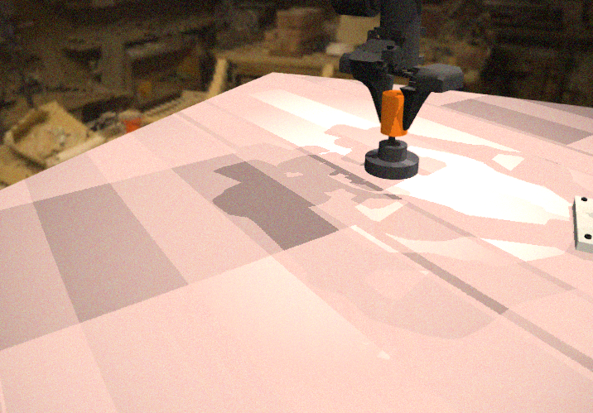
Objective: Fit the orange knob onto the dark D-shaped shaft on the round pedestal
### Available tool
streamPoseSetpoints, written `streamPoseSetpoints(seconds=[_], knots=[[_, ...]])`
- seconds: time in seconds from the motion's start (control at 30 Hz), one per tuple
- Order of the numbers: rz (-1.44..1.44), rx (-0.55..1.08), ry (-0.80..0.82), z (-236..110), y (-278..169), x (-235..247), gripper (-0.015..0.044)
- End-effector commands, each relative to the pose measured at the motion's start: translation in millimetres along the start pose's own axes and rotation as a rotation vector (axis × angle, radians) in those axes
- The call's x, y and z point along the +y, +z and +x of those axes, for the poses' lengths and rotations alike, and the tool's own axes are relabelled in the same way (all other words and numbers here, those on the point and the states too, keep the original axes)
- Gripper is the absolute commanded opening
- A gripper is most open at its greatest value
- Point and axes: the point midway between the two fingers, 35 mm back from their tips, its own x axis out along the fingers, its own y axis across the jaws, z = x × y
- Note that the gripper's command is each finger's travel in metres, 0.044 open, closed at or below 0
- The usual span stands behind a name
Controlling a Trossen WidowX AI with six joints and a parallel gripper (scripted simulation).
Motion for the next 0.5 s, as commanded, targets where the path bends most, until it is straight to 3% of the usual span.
streamPoseSetpoints(seconds=[0.0, 0.47], knots=[[-0.005, 0.001, -0.004, -1.9, -0.3, -1.3, 0.0], [-0.215, 0.002, -0.003, -2.1, -0.5, 0.1, 0.0]])
